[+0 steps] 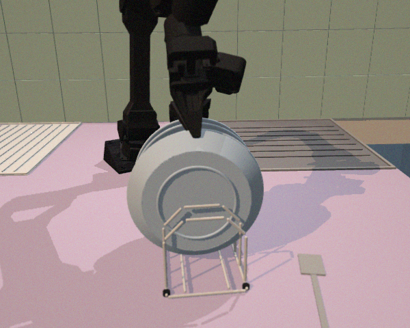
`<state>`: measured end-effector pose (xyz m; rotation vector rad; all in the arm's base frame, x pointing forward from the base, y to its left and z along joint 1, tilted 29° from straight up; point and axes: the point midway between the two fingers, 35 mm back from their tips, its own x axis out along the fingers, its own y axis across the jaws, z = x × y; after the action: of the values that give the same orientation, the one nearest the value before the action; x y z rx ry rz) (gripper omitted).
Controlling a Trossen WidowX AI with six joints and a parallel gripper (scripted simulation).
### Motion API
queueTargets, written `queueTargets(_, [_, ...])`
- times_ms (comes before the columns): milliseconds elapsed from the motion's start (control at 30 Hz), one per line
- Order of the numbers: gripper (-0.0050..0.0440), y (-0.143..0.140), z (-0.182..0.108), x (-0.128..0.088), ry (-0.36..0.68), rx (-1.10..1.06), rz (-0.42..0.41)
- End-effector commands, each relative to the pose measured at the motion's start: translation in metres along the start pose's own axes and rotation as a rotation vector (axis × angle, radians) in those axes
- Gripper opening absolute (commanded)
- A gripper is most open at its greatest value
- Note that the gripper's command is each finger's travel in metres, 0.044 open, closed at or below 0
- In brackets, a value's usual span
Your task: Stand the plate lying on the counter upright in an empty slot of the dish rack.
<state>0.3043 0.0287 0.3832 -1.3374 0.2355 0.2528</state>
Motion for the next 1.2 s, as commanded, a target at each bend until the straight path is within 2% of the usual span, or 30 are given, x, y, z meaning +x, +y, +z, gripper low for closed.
queueTargets(0, [0.0000,0.0001,-0.0009,0.0001,0.005,0.003,-0.011])
queueTargets(1167, [0.0000,0.0022,-0.0002,0.0014,-0.001,0.000,-0.011])
